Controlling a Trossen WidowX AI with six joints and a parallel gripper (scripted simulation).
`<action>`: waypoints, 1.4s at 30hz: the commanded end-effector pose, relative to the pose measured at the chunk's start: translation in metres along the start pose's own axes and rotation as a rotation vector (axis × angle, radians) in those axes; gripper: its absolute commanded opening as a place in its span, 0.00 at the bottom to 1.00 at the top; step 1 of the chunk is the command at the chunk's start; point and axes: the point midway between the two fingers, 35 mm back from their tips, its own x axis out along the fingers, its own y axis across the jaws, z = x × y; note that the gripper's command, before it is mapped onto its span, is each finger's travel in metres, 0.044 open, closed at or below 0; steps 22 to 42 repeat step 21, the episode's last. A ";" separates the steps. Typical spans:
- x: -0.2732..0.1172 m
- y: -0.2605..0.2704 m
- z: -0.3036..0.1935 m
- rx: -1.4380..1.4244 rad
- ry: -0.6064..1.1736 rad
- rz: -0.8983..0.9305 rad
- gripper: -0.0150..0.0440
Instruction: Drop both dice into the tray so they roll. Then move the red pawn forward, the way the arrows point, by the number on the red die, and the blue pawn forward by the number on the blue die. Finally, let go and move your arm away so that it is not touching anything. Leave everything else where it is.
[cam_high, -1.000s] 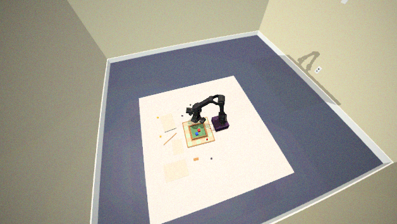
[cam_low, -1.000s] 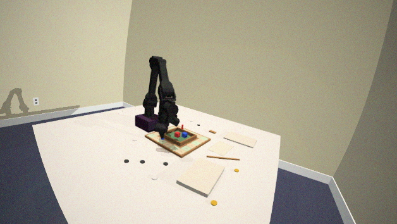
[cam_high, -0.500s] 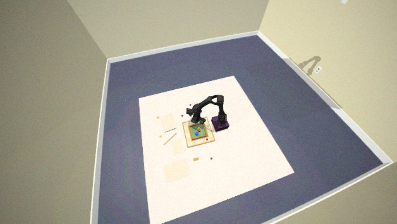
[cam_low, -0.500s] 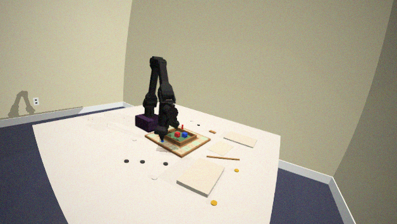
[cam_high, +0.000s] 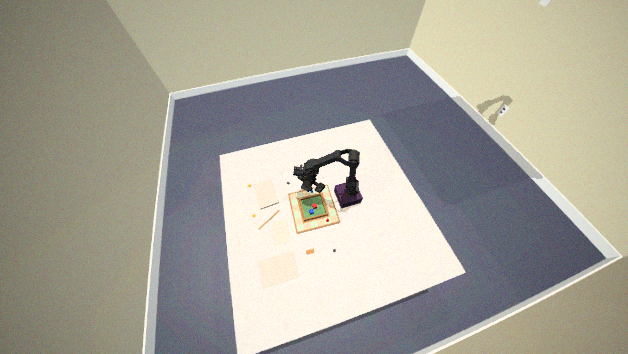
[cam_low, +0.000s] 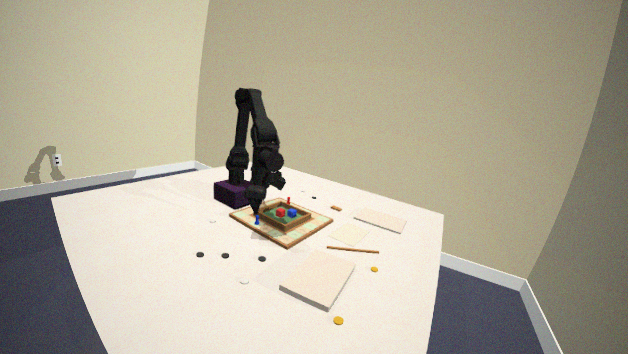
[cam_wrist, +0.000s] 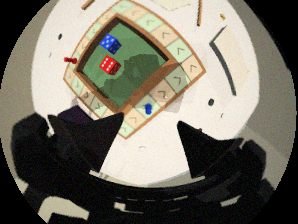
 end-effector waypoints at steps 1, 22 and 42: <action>-0.010 0.011 0.002 0.034 0.005 0.016 1.00; -0.078 0.118 0.008 0.510 0.000 0.018 1.00; -0.078 0.118 0.008 0.510 0.000 0.018 1.00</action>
